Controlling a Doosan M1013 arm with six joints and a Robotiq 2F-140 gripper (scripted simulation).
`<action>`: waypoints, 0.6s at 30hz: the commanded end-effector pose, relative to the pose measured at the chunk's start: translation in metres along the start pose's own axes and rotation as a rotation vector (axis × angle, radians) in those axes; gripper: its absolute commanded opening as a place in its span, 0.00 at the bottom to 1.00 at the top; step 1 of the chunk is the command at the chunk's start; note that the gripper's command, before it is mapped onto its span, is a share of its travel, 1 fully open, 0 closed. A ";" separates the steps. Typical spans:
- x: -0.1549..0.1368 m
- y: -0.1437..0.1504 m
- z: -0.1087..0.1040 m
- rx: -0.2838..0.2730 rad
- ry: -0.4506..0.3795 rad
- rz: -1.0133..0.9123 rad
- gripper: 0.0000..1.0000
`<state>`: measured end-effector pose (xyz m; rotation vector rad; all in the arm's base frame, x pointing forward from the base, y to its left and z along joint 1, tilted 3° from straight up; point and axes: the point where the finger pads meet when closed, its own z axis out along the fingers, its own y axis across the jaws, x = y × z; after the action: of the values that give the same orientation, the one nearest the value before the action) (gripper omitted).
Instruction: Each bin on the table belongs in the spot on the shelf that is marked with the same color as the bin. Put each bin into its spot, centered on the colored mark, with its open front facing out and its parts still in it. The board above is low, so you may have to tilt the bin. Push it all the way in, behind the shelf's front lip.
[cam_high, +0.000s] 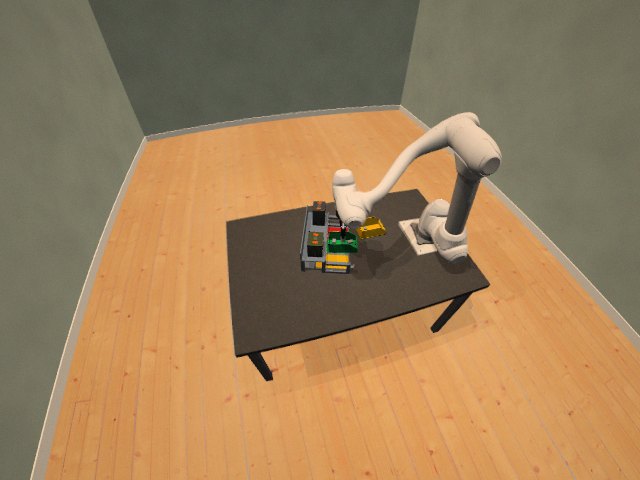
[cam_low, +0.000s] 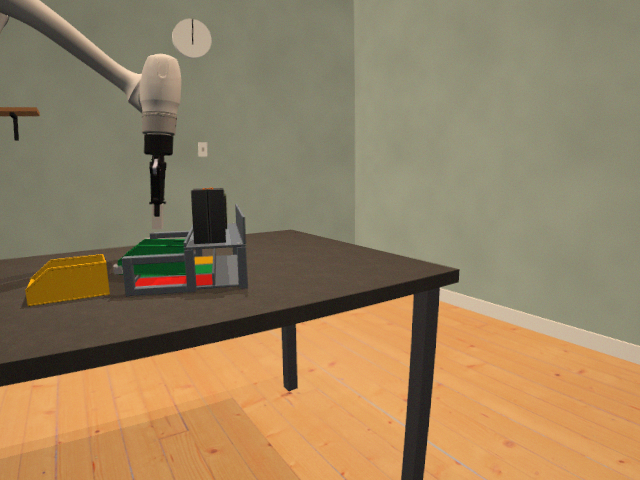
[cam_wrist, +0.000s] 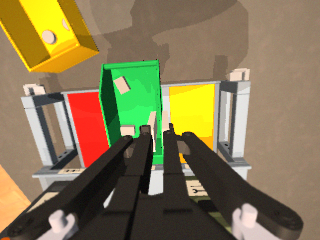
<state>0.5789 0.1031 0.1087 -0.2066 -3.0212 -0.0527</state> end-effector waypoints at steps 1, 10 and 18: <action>0.000 0.000 -0.006 0.000 0.000 0.000 0.15; 0.001 0.000 -0.018 0.000 0.000 0.000 0.15; 0.002 0.000 -0.028 0.000 0.000 0.000 0.15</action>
<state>0.5801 0.1022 0.1343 -0.2066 -3.0212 -0.0527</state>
